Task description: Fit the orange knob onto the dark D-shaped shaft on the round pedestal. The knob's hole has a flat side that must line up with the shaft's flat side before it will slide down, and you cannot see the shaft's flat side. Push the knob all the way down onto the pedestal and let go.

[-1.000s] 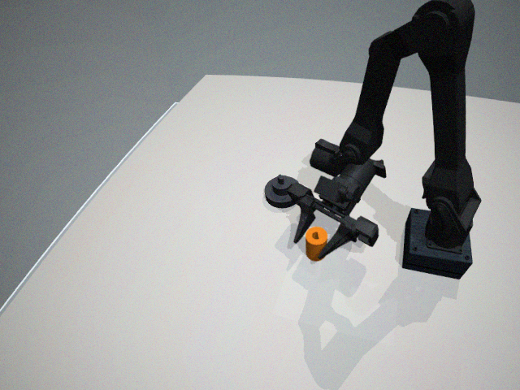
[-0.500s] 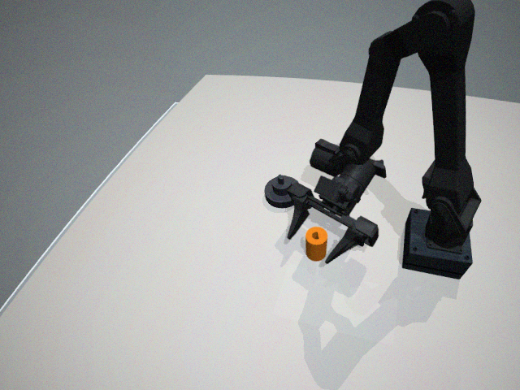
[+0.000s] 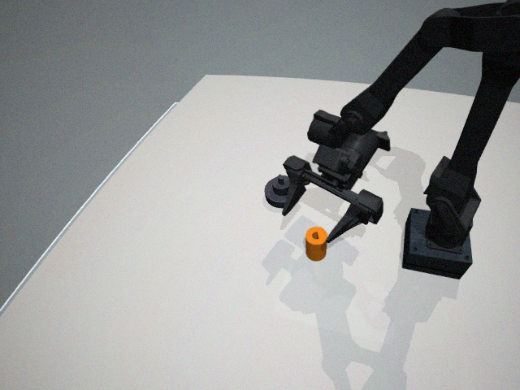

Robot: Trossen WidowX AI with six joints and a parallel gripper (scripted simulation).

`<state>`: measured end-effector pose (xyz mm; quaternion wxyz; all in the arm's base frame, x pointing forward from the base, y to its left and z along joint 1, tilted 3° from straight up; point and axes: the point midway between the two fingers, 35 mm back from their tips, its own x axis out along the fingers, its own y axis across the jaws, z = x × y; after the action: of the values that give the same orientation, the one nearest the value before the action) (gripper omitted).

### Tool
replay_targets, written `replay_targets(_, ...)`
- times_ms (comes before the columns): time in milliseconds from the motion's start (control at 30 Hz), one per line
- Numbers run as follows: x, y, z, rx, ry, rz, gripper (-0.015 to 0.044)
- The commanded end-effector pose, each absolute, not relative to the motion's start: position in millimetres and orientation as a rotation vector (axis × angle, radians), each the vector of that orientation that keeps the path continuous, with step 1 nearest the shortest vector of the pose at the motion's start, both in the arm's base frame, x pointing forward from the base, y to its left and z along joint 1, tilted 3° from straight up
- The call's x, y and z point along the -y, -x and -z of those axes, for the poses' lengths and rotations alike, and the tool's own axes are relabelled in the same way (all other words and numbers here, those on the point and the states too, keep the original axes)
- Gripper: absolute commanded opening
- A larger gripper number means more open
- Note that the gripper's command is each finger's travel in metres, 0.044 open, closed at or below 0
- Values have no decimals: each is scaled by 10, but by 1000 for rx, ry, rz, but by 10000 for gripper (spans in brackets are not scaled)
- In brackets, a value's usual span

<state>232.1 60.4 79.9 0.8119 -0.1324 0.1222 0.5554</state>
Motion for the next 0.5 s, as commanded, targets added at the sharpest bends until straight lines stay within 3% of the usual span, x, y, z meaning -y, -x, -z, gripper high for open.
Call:
replay_targets(0,-621,-2282,-934,-265,278,-1186,440)
replay_targets(167,-676,-2292,-886,-376,304,-1219,440)
replay_targets(467,-755,-2246,-830,-1073,650,-1165,440)
